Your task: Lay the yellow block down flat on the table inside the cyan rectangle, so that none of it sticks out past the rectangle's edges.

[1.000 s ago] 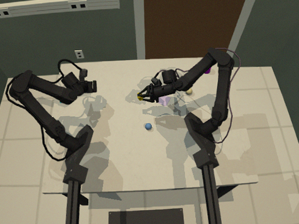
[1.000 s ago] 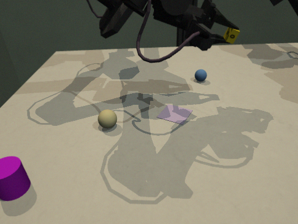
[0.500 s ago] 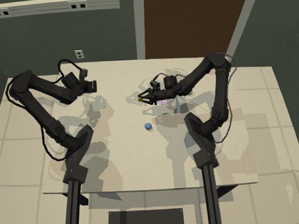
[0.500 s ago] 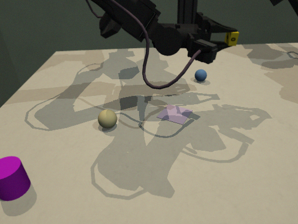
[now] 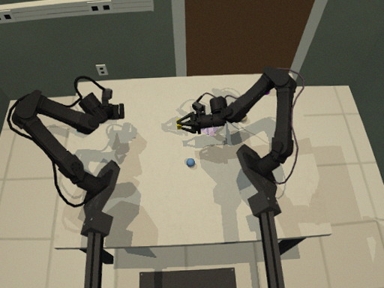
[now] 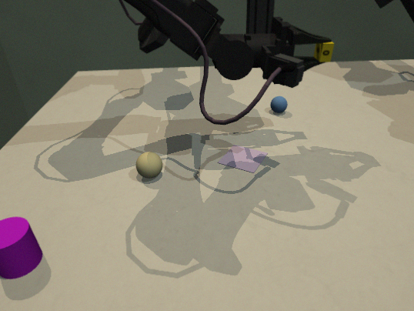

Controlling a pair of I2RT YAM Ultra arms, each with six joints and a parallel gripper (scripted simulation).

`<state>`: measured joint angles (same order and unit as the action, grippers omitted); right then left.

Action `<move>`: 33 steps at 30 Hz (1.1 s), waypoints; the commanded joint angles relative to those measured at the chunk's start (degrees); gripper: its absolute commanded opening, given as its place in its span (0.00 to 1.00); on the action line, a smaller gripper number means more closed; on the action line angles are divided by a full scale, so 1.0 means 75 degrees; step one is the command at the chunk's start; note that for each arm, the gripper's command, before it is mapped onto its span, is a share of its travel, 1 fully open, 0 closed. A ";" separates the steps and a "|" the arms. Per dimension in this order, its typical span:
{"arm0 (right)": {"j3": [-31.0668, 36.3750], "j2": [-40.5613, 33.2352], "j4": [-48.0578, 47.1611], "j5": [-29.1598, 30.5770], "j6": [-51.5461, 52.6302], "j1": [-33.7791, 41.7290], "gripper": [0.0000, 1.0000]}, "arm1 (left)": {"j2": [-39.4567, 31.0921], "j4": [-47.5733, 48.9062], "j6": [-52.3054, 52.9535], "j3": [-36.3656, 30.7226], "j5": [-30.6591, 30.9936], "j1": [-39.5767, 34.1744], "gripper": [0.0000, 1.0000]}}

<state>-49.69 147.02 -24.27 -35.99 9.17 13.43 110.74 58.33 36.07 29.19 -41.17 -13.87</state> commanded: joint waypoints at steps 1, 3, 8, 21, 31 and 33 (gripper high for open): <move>0.0121 0.0002 -0.0144 -0.0242 0.0072 0.0307 0.27 | -0.0064 0.0009 0.0061 0.0065 0.0108 -0.0027 1.00; 0.0172 -0.0007 -0.0226 -0.0228 0.0140 0.0365 0.27 | -0.0064 0.0009 0.0061 0.0065 0.0108 -0.0027 1.00; 0.0172 -0.0005 -0.0237 -0.0226 0.0112 0.0372 0.27 | -0.0039 -0.0224 0.0347 0.0139 0.0532 -0.0025 0.66; 0.0090 -0.0004 -0.0153 -0.0223 0.0107 0.0331 0.27 | 0.0806 -0.1360 0.2010 0.0487 0.3363 0.0247 0.64; 0.0090 -0.0004 -0.0153 -0.0223 0.0107 0.0331 0.27 | 0.1462 -0.2342 0.3227 0.0945 0.5501 0.0507 0.64; 0.0090 -0.0004 -0.0153 -0.0223 0.0107 0.0331 0.27 | 0.1618 -0.2549 0.3480 0.1056 0.5952 0.0570 0.64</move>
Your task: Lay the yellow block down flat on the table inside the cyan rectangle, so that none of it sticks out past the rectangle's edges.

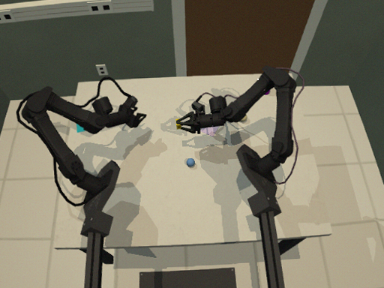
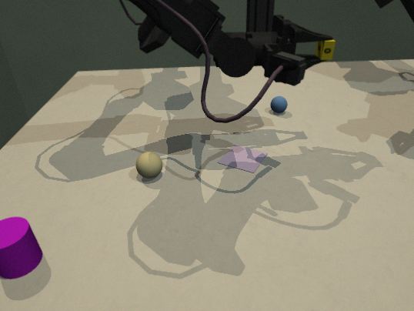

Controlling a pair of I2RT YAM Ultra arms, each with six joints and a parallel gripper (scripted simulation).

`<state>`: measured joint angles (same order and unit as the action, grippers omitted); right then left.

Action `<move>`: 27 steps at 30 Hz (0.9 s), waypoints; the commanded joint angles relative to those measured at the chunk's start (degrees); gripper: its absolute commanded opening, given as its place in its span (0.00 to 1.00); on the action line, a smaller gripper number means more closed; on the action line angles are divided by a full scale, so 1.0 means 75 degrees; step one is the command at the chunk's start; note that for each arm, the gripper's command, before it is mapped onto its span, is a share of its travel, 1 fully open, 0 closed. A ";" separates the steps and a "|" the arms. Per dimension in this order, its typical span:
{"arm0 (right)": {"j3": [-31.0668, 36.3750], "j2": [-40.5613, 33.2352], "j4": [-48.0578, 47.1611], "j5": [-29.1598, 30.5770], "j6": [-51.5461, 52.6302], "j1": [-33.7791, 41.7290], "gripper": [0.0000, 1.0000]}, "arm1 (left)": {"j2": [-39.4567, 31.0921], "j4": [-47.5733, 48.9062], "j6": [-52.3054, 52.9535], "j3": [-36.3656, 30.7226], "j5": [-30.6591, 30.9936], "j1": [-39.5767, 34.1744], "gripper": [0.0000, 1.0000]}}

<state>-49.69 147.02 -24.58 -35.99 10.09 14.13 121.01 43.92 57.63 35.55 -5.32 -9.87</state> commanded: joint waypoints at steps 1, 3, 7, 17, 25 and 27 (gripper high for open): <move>0.0090 -0.0004 -0.0112 -0.0223 -0.0015 0.0237 0.27 | 0.0328 -0.0733 0.0740 0.0262 0.1408 0.0068 0.64; 0.0090 -0.0004 -0.0112 -0.0223 -0.0015 0.0237 0.27 | 0.0487 -0.0943 0.1003 0.0376 0.1867 0.0128 0.64; 0.0090 -0.0004 -0.0112 -0.0223 -0.0015 0.0237 0.27 | 0.0807 -0.1372 0.1544 0.0602 0.2818 0.0246 0.64; 0.0090 -0.0004 -0.0112 -0.0223 -0.0015 0.0237 0.27 | 0.1545 -0.2373 0.2810 0.1114 0.5105 0.0518 0.64; 0.0090 -0.0004 -0.0112 -0.0223 -0.0015 0.0237 0.27 | 0.2286 -0.3183 0.3637 0.1590 0.6412 0.0615 0.64; 0.0090 -0.0004 -0.0112 -0.0223 -0.0015 0.0237 0.27 | 0.2340 -0.3184 0.3638 0.1661 0.6341 0.0608 0.64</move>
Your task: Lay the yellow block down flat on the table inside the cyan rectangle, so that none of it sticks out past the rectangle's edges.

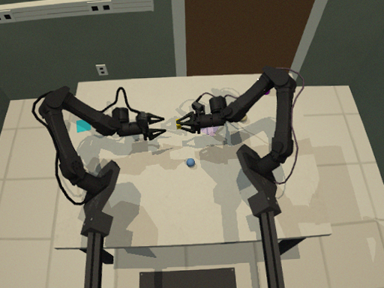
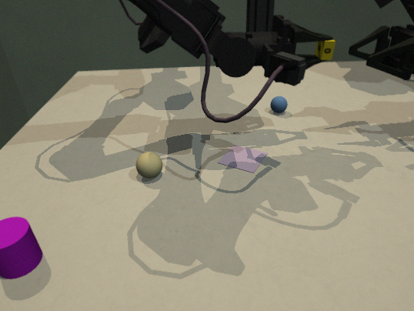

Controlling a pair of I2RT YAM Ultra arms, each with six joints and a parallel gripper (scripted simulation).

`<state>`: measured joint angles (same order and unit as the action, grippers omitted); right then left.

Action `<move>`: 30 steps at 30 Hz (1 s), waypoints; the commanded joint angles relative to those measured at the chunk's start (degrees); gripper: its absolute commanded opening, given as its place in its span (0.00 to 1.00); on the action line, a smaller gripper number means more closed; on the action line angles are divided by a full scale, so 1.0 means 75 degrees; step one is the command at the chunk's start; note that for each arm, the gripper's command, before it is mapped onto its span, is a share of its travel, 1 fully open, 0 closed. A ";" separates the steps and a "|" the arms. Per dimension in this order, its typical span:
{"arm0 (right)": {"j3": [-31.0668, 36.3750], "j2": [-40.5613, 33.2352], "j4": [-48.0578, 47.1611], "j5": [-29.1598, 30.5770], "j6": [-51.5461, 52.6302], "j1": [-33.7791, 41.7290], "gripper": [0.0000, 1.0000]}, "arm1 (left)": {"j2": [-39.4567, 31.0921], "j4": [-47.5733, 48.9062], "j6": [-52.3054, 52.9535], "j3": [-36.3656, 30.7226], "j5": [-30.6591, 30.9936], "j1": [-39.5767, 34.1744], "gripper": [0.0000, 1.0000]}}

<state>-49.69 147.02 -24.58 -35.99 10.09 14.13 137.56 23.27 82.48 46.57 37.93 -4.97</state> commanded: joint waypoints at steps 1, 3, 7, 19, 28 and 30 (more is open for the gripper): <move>0.0090 -0.0004 -0.0112 -0.0223 -0.0015 0.0237 0.27 | 0.0134 -0.0430 0.0324 0.0192 0.0574 -0.0045 0.64; 0.0090 -0.0004 -0.0112 -0.0223 -0.0015 0.0237 0.27 | 0.0189 -0.0541 0.0366 0.0290 0.0516 -0.0053 0.64; 0.0090 -0.0004 -0.0112 -0.0223 -0.0015 0.0237 0.27 | 0.0196 -0.0583 0.0388 0.0312 0.0521 -0.0053 0.64; 0.0090 -0.0004 -0.0112 -0.0223 -0.0015 0.0237 0.27 | 0.0129 -0.0608 0.0400 0.0242 0.0524 -0.0054 0.64; 0.0090 -0.0004 -0.0112 -0.0223 -0.0015 0.0237 0.27 | 0.0129 -0.0609 0.0401 0.0242 0.0524 -0.0054 0.64; 0.0090 -0.0004 -0.0112 -0.0223 -0.0015 0.0237 0.27 | 0.0222 -0.0574 0.0377 0.0330 0.0516 -0.0121 0.64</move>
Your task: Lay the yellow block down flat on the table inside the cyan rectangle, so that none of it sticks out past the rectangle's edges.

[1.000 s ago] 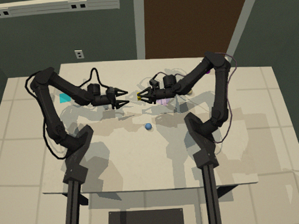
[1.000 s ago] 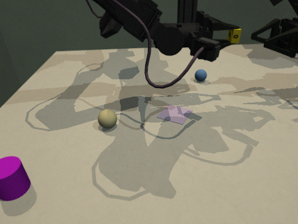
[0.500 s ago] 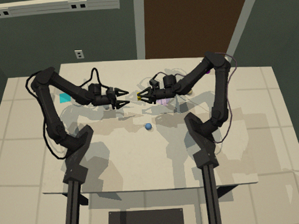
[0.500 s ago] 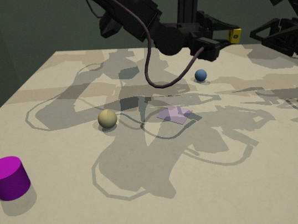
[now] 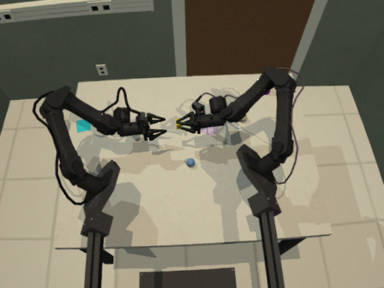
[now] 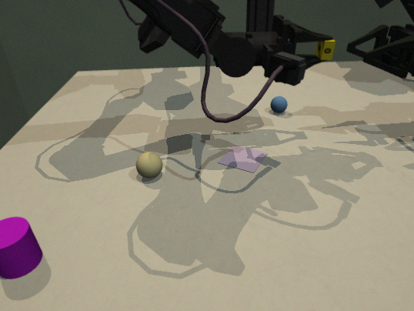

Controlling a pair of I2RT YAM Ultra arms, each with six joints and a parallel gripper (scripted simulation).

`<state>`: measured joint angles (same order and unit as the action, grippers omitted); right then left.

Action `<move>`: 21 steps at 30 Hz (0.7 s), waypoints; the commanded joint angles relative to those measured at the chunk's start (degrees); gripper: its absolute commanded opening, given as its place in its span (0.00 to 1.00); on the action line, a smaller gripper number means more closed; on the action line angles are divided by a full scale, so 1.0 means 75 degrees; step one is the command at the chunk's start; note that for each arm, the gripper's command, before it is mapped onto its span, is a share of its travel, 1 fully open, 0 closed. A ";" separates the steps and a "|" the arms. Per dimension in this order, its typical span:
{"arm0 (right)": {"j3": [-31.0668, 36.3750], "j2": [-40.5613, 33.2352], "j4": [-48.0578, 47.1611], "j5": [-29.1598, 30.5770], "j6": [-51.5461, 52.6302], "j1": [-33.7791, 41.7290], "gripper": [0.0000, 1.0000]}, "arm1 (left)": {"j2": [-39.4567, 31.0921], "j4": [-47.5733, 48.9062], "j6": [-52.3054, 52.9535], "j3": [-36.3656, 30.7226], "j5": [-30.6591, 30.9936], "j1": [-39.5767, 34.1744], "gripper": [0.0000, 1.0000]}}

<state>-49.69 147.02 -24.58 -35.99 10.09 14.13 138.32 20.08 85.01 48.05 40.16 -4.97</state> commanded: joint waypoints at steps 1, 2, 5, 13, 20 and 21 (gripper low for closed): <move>0.0090 -0.0004 -0.0112 -0.0223 -0.0015 0.0237 0.27 | 0.0120 -0.0149 0.0039 0.0131 0.0219 -0.0121 0.64; 0.0090 -0.0004 -0.0112 -0.0223 -0.0015 0.0237 0.27 | 0.0141 -0.0121 0.0019 0.0137 0.0213 -0.0138 0.64; 0.0090 -0.0004 -0.0112 -0.0223 -0.0015 0.0237 0.27 | 0.0187 -0.0060 -0.0083 0.0151 0.0199 -0.0179 0.64; 0.0090 -0.0004 -0.0112 -0.0223 -0.0015 0.0237 0.27 | 0.0524 0.0459 -0.0413 0.0274 0.0116 -0.0462 0.64; 0.0090 -0.0004 -0.0112 -0.0223 -0.0015 0.0237 0.27 | 0.0915 0.0933 -0.0801 0.0446 -0.0047 -0.0778 0.64; 0.0090 -0.0004 -0.0112 -0.0223 -0.0015 0.0237 0.27 | 0.0915 0.0933 -0.0801 0.0446 -0.0047 -0.0778 0.64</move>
<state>-49.69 147.02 -24.58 -35.99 10.09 14.13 144.03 24.69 80.86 50.30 40.01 -9.28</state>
